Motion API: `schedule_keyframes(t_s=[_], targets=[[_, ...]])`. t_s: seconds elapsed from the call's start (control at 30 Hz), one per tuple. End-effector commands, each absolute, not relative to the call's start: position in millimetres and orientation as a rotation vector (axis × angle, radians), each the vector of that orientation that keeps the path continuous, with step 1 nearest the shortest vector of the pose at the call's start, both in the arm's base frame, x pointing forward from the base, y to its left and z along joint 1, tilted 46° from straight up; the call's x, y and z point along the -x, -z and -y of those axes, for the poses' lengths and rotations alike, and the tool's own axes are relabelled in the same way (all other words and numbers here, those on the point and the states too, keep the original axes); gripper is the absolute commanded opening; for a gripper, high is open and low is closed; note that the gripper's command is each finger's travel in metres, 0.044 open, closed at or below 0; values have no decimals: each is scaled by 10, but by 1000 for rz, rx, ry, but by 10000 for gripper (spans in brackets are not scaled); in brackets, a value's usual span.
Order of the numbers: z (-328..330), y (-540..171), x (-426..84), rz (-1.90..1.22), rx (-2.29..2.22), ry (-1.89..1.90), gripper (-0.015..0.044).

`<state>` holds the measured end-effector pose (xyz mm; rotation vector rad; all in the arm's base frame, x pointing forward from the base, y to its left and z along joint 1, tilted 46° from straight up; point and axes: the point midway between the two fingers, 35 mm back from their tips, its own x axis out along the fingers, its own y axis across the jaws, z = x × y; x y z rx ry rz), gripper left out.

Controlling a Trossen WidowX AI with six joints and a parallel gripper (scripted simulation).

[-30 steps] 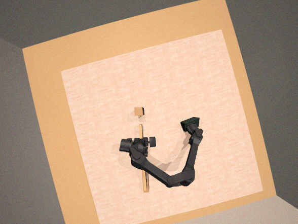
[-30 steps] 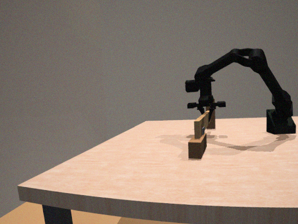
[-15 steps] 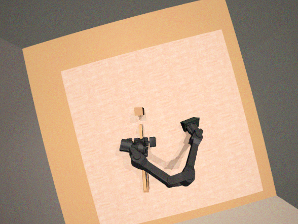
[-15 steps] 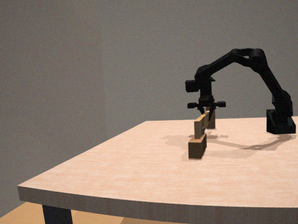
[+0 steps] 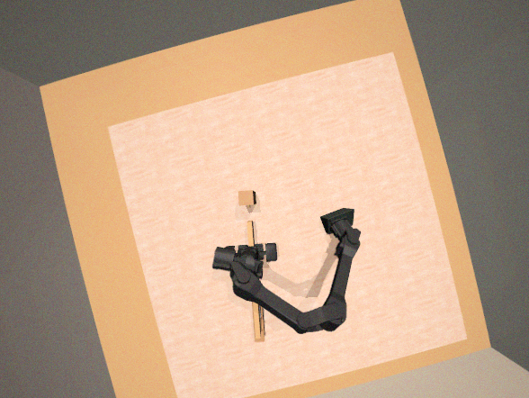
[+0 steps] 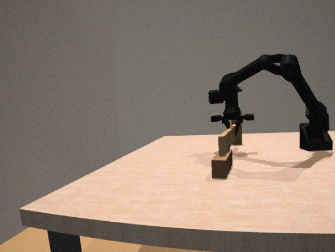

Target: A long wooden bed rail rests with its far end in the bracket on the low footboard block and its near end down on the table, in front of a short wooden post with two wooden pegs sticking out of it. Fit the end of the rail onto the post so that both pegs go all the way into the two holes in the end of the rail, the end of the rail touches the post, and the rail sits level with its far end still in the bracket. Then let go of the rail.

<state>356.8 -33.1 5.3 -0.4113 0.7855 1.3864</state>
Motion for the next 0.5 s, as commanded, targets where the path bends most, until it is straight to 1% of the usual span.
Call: schedule_keyframes(t_s=[0.0,0.47], targets=[[359,-58,-3567,-786,410,-1378,0],[372,-24,-3556,-786,410,-1378,0]])
